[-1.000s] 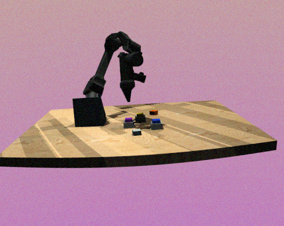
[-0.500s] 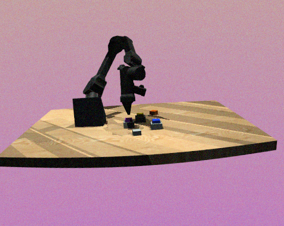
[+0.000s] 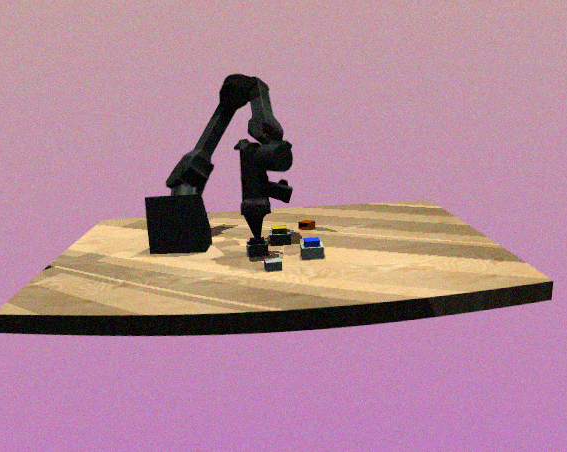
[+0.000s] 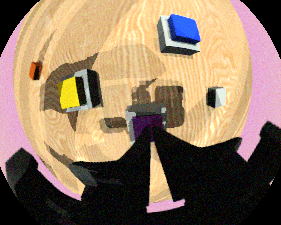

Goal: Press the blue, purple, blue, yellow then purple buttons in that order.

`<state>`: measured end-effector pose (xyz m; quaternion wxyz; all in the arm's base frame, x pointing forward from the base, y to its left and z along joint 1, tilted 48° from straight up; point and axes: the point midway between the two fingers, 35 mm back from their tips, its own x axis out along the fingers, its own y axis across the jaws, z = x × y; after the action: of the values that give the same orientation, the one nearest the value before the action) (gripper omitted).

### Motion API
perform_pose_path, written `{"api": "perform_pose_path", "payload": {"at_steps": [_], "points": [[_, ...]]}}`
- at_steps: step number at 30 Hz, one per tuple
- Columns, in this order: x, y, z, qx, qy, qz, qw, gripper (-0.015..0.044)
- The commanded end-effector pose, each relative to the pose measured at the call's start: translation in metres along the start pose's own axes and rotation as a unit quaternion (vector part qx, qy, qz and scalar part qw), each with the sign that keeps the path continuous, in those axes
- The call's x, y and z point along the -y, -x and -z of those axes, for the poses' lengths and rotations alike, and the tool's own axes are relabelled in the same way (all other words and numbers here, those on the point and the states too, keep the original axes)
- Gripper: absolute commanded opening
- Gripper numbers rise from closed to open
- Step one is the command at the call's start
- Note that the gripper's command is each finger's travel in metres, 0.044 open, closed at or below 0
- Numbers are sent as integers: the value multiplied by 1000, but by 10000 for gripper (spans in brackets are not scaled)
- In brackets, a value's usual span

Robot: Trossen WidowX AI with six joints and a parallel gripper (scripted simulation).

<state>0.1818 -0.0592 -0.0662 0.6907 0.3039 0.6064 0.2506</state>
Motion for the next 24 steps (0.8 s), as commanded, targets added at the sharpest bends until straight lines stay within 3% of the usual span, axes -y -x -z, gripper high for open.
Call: {"api": "perform_pose_path", "payload": {"at_steps": [1, 17, 21, 24], "points": [[-2, -4, 2, -2, -4, -5, 1000, 20], [-2, -4, 2, -2, -4, -5, 1000, 20], [-1, 28, 2, -3, -4, -4, 1000, 20], [-2, 30, 2, -3, -4, -4, 1000, 20]]}}
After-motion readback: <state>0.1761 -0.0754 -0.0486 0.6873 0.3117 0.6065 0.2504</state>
